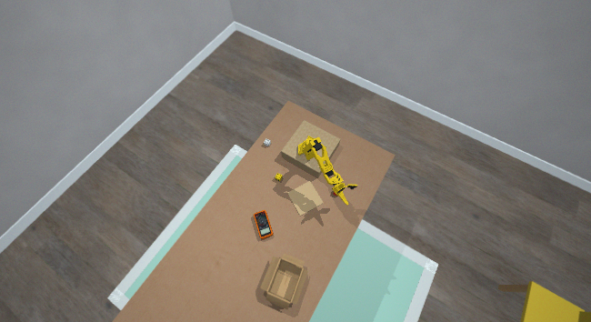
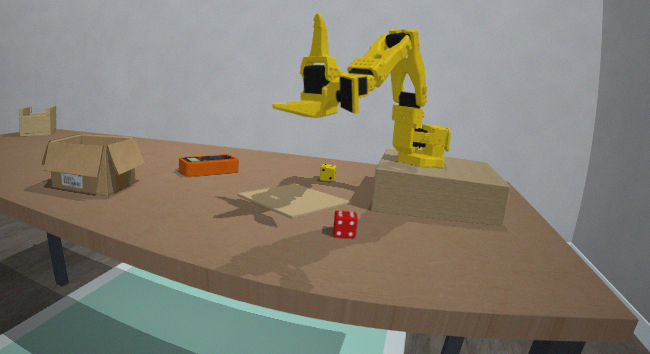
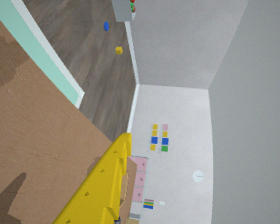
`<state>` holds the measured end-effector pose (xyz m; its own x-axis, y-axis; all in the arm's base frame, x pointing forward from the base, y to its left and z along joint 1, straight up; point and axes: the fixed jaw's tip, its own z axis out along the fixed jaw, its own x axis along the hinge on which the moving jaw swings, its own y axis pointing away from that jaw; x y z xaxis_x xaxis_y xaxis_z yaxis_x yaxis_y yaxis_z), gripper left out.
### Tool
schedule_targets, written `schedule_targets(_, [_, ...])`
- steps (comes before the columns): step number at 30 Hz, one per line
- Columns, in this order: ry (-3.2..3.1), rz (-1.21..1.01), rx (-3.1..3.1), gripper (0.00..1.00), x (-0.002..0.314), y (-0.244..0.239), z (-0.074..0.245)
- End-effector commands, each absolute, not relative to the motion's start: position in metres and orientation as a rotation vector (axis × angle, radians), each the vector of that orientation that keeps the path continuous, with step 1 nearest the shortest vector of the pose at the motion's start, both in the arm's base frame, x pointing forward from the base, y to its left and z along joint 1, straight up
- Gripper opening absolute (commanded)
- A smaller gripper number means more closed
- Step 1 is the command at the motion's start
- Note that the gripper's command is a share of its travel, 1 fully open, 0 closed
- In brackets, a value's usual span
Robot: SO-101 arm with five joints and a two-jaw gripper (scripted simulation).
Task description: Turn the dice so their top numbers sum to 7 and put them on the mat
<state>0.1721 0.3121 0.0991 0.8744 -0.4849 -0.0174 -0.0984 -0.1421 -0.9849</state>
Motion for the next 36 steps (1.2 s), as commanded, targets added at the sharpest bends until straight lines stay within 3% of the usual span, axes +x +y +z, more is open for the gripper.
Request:
schedule_targets(1, [0.452, -0.355, -1.692, 1.0, 0.172, 0.312, 0.101])
schedule_targets(23, [0.458, -0.356, -1.692, 1.0, 0.173, 0.311, 0.101])
schedule_targets(36, [0.574, -0.375, -1.684, 0.98, 0.196, 0.294, 0.096])
